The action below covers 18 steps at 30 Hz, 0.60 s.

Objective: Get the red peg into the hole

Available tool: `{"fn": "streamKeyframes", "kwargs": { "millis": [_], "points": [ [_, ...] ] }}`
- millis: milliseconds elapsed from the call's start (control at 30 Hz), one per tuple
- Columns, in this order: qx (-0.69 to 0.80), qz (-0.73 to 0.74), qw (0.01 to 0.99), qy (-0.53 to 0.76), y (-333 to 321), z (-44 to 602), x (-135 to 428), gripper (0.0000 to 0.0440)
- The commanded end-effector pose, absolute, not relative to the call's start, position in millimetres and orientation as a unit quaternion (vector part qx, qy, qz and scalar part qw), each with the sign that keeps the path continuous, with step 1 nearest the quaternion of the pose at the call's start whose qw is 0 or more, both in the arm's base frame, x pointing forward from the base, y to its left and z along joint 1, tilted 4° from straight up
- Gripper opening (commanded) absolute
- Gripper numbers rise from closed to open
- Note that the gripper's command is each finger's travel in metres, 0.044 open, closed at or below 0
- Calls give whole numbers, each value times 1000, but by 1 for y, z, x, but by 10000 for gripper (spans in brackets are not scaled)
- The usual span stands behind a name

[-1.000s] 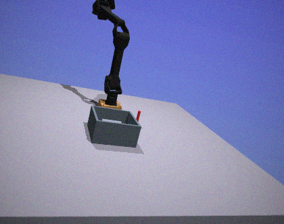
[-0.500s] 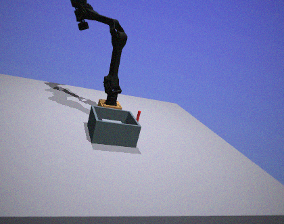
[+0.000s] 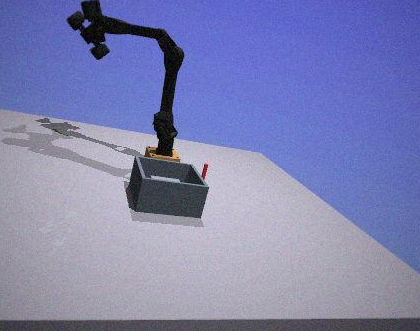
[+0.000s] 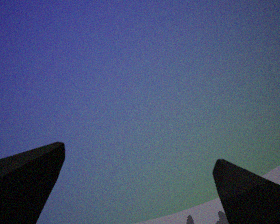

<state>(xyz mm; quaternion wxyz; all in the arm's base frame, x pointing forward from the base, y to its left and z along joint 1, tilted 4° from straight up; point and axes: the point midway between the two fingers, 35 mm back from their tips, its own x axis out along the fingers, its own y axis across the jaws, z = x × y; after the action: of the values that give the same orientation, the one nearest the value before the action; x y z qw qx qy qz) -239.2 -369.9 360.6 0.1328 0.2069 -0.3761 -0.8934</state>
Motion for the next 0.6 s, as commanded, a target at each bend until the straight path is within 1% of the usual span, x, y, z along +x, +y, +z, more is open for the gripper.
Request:
{"fn": "streamKeyframes", "kwargs": {
  "millis": [0, 300, 567],
  "points": [
    [240, -902, 162, -319, -387, 338, -202, 440],
    [298, -902, 243, -198, -409, 297, -110, 440],
    [333, -882, 321, -90, -407, 269, -25, 440]
  ]
}}
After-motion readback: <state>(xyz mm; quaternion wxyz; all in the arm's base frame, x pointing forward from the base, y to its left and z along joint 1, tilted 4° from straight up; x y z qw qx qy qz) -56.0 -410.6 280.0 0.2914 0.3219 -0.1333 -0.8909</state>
